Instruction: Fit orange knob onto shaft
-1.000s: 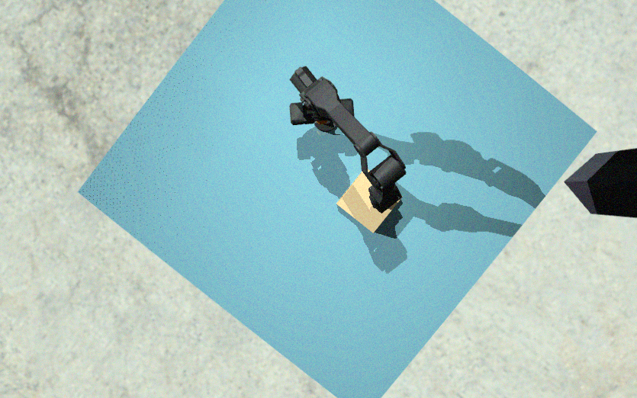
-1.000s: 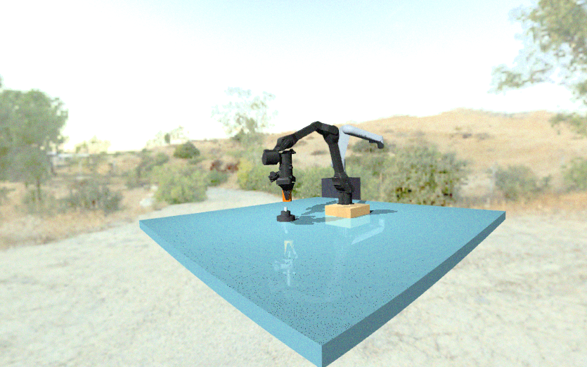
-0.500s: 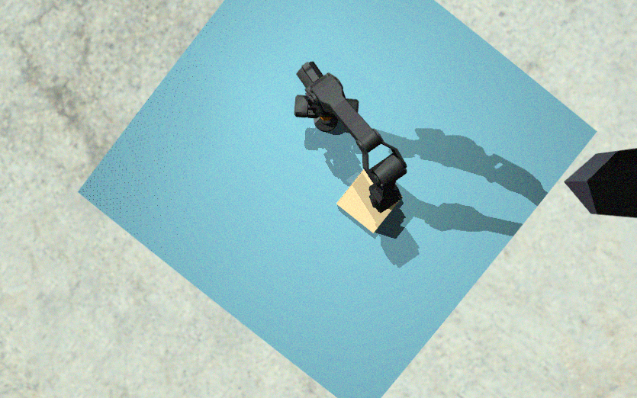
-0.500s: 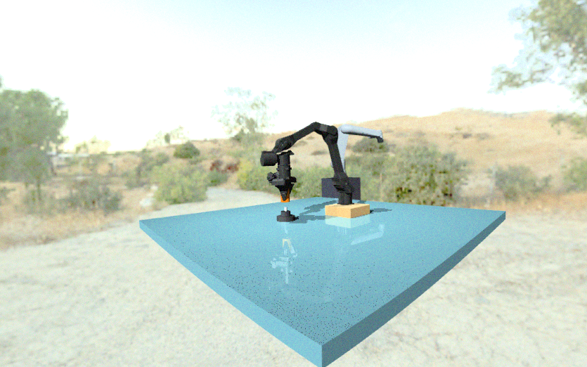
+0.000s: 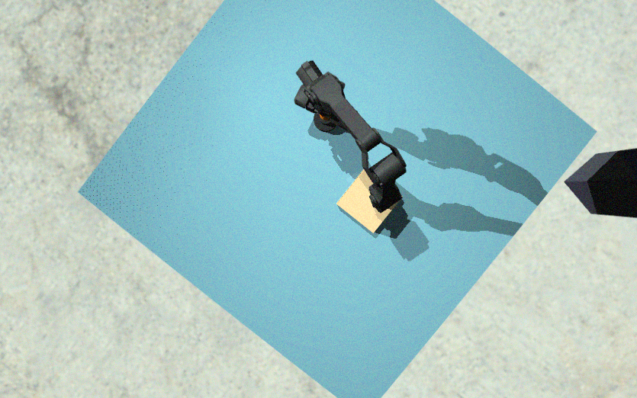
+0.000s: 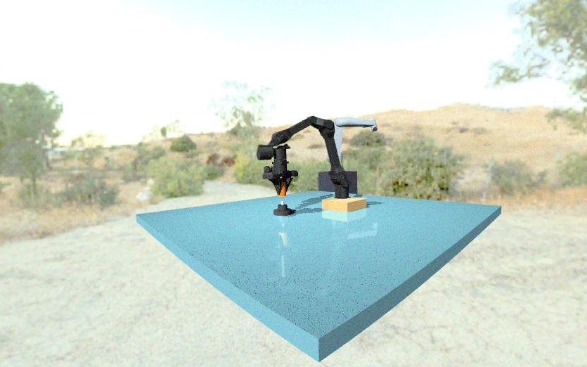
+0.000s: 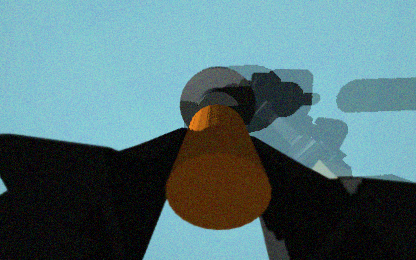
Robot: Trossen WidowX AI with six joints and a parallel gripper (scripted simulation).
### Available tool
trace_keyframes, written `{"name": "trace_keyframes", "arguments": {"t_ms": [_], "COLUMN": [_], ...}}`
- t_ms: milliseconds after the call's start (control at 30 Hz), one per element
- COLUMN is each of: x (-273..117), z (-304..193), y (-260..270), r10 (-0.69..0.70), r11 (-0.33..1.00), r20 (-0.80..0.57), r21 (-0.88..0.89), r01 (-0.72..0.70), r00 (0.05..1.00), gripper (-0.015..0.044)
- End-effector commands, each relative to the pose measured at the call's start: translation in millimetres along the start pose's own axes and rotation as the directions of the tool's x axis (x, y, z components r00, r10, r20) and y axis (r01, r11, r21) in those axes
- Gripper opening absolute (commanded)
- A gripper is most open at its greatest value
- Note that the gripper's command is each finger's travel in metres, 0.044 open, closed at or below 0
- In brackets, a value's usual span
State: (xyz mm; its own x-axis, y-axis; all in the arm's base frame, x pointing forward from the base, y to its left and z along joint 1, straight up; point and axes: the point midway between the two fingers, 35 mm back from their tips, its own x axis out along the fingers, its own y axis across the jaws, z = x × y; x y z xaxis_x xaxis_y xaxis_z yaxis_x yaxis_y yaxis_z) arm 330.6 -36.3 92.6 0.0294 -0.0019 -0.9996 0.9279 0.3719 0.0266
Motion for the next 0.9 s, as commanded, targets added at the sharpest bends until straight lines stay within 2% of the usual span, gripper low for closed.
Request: {"name": "trace_keyframes", "arguments": {"t_ms": [0,333,567,867], "x": [-1,-1,2,25], "z": [0,-1,0,0], "y": [1,-2,-1,-1], "r10": [0.002,0.002,0.002,0.002], "r11": [0.994,0.935,0.934,0.934], "r20": [0.004,0.004,0.004,0.004], "r21": [0.110,0.354,0.358,0.358], "r01": [-0.002,-0.003,-0.003,-0.003], "r00": [1.000,1.000,1.000,1.000], "gripper": [0.0000,0.0000,0.0000,0.0000]}}
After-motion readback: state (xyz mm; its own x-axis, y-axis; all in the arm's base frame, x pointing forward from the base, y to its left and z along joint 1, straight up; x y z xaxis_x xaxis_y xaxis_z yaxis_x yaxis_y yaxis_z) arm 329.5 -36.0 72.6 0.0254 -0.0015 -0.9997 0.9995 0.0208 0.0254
